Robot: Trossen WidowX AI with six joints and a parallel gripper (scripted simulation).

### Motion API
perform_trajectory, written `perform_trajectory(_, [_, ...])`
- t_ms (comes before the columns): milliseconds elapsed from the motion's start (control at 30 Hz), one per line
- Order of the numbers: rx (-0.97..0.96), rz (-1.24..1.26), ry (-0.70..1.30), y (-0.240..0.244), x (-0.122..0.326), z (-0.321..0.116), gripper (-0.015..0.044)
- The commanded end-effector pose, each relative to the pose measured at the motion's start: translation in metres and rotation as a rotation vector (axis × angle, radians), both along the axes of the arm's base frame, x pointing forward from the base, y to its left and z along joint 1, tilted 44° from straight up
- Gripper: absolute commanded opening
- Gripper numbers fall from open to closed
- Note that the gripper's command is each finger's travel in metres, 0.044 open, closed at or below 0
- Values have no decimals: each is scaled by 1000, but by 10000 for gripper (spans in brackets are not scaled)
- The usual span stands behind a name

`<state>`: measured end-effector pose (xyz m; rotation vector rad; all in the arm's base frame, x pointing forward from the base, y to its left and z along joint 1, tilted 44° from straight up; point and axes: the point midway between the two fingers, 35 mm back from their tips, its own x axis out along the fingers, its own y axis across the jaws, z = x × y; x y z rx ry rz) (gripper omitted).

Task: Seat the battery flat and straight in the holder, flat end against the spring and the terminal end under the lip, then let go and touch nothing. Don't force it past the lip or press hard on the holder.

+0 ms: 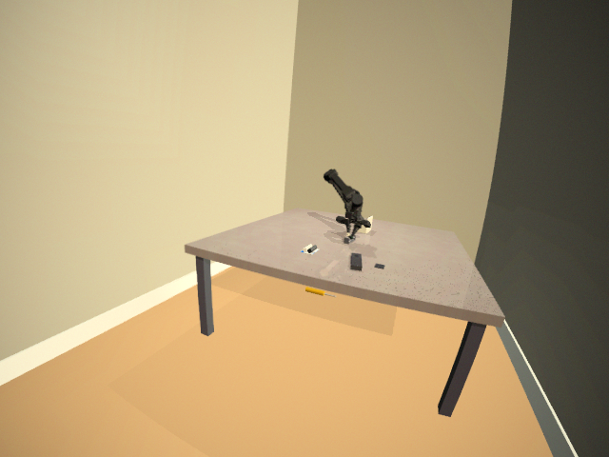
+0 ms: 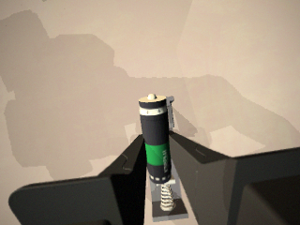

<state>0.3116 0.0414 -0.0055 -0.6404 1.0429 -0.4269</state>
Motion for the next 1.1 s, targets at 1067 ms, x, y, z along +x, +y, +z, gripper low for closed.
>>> perform_trajectory(1067, [0, 70, -65, -7, -18, -3, 61])
